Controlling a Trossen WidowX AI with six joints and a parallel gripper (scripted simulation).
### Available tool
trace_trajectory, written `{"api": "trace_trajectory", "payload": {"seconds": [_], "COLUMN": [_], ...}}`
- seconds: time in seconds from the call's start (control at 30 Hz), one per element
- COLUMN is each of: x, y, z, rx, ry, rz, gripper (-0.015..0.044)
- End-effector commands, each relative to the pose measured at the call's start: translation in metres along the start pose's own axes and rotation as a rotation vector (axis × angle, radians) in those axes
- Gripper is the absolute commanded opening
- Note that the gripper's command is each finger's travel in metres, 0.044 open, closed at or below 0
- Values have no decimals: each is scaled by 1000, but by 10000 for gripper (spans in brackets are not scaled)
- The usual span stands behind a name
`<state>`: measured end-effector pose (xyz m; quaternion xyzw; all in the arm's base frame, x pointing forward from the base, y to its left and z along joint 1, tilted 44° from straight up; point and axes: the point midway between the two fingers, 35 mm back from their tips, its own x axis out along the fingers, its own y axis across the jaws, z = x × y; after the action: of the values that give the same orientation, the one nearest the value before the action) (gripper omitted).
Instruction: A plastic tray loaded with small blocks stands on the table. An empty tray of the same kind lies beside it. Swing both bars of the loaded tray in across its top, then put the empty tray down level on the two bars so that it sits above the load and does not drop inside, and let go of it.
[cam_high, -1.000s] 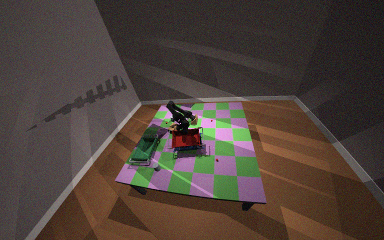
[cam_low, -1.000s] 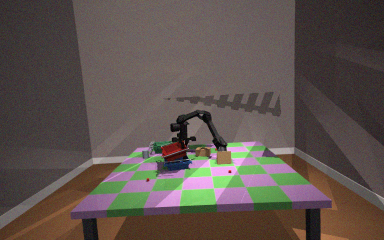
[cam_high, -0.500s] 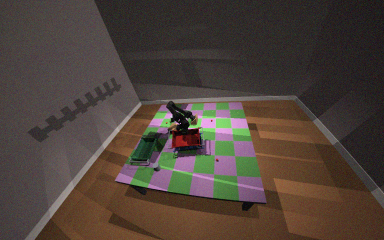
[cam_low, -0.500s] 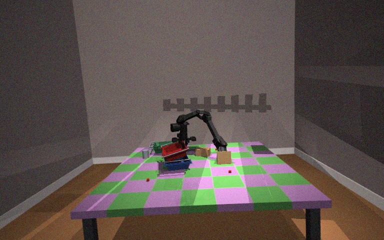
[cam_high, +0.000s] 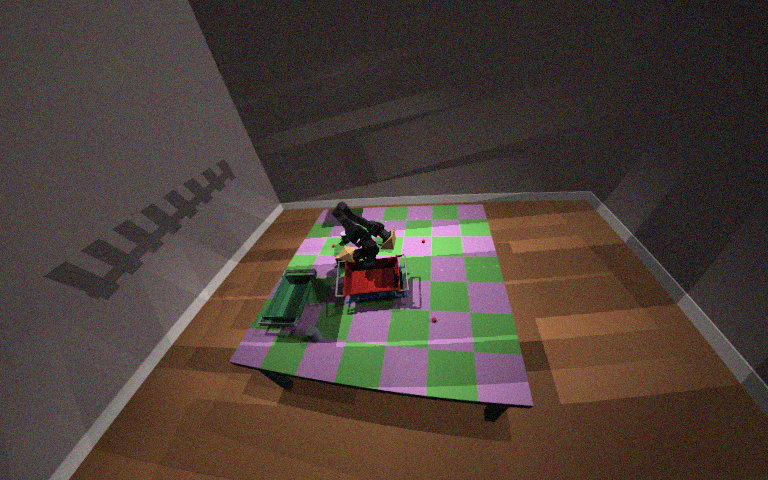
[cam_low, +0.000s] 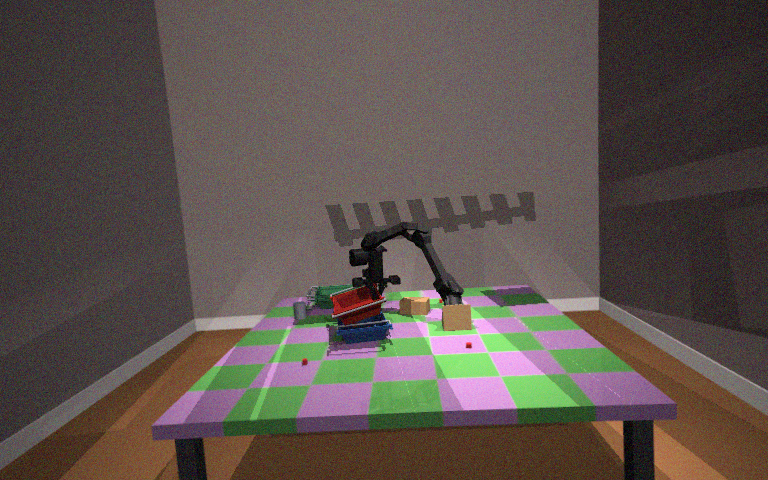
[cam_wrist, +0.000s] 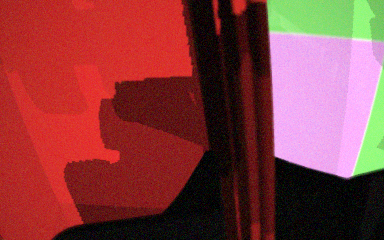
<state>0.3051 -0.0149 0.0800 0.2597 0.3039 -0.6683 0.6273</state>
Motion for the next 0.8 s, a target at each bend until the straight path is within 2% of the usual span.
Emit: {"api": "trace_trajectory", "payload": {"seconds": [0.0, 0.5, 0.77], "x": [6, 0, 12], "y": [-5, 0, -6], "z": [-2, 0, -3], "rx": [-18, 0, -14], "ry": [3, 0, 2], "rz": [-27, -1, -22], "gripper": [0, 0, 0]}}
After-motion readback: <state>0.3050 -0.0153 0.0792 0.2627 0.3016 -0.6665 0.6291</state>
